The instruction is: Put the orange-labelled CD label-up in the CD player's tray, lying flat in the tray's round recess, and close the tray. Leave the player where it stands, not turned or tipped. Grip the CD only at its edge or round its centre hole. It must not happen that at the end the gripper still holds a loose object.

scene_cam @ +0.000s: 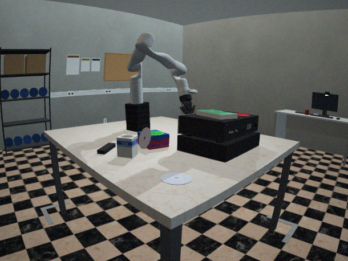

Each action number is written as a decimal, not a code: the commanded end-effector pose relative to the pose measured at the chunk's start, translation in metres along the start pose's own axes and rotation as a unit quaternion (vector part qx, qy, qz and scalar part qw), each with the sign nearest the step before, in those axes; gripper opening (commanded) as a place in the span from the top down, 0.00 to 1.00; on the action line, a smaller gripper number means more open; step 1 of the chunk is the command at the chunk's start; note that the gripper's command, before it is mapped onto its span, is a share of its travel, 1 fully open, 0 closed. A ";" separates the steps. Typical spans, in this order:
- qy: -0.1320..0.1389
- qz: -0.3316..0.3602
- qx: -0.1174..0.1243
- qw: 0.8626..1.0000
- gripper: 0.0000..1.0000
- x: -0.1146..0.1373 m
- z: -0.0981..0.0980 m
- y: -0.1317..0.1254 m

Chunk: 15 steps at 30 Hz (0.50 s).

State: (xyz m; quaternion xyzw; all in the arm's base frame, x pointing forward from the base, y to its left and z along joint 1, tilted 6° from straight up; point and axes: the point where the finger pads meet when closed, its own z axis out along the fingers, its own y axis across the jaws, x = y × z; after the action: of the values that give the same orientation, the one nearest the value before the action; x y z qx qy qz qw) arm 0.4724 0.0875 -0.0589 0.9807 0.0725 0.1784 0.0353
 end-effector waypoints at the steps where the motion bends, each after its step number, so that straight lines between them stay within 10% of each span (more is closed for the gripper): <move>1: 0.003 0.003 -0.002 1.000 0.90 0.013 0.003 0.001; 15: 0.003 0.003 -0.002 1.000 0.90 0.047 0.016 0.001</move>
State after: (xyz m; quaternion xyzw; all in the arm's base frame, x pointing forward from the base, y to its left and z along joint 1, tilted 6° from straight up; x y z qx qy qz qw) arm 0.5141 0.0926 -0.0587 0.9807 0.0720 0.1780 0.0356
